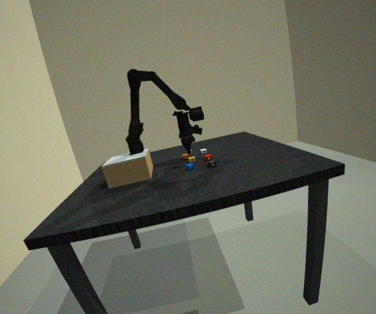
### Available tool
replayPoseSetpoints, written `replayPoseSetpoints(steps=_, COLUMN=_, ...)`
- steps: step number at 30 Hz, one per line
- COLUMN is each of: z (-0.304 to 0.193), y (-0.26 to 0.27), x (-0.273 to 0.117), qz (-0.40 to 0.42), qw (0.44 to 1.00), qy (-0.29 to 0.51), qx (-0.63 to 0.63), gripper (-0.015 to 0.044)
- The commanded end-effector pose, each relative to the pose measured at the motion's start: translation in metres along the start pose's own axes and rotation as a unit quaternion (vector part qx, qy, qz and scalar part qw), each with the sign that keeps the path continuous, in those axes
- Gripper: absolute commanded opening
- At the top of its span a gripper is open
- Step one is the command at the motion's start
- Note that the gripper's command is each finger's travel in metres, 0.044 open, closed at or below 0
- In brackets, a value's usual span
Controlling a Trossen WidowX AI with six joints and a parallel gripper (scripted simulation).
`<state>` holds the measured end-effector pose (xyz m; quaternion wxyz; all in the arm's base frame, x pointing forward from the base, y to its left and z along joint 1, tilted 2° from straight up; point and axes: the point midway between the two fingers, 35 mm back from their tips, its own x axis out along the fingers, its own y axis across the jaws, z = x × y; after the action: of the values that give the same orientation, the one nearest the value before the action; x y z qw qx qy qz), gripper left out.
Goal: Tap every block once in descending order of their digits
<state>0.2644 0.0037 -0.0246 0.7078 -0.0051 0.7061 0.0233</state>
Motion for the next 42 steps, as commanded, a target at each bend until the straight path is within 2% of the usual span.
replayPoseSetpoints(steps=1, z=0.004, y=0.0, x=0.0, qz=0.0, qw=1.0, qy=-0.007, qx=-0.002, gripper=0.002)
replayPoseSetpoints(steps=25, z=0.004, y=0.0, x=0.03, qz=0.0, qw=1.0, qy=-0.007, qx=-0.002, gripper=0.002)
replayPoseSetpoints(steps=29, z=0.005, y=0.0, x=0.002, qz=0.0, qw=1.0, qy=-0.008, qx=-0.002, gripper=0.002)
replayPoseSetpoints(steps=34, z=0.005, y=0.0, x=-0.004, qz=0.0, qw=1.0, qy=-0.007, qx=-0.002, gripper=0.002)
replayPoseSetpoints(steps=39, z=0.004, y=0.0, x=-0.078, qz=-0.001, qw=1.0, qy=-0.008, qx=-0.002, gripper=0.002)
replayPoseSetpoints(steps=42, z=0.004, y=0.0, x=-0.082, qz=-0.001, qw=1.0, qy=-0.008, qx=-0.002, gripper=0.002)
